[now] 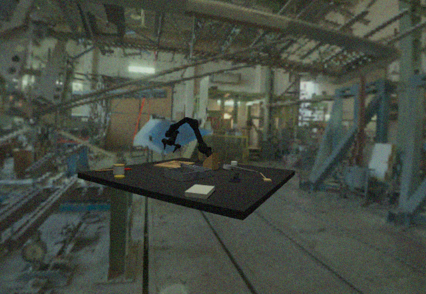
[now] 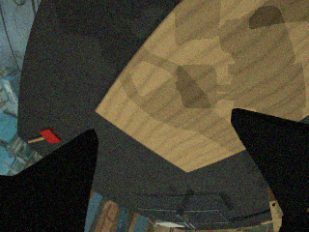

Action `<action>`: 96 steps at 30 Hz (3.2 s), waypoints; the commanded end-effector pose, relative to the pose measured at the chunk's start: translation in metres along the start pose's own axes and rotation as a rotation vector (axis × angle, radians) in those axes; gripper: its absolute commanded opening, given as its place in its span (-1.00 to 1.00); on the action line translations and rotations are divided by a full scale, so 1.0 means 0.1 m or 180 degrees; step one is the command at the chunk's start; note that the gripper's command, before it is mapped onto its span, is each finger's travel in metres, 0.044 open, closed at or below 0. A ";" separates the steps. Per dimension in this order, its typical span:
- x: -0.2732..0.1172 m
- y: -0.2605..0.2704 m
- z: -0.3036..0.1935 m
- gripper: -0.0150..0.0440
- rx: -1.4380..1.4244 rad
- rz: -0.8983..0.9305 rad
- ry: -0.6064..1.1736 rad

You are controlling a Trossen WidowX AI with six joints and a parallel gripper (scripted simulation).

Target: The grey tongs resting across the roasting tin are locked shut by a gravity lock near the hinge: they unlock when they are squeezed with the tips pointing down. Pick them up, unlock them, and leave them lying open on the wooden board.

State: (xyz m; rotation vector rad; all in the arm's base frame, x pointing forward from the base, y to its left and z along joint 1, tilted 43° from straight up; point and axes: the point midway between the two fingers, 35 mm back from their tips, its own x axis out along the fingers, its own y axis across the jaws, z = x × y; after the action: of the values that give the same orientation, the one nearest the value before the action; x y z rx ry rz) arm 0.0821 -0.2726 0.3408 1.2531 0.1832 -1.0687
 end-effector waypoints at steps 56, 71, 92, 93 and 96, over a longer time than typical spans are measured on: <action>1.64 -0.54 -5.46 1.00 -0.0821 -0.1292 -0.0599; 1.74 -0.58 -5.45 1.00 -0.0821 -0.1291 -0.0598; 2.06 -0.70 -5.37 1.00 -0.0821 -0.1288 -0.0600; 2.07 -0.70 -5.36 1.00 -0.0821 -0.1288 -0.0601; 2.11 -0.72 -5.35 1.00 -0.0822 -0.1288 -0.0602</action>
State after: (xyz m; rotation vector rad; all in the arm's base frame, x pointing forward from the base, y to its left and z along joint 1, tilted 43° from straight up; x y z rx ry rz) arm 0.3693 0.0687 -0.0310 0.9112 0.4269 -1.4429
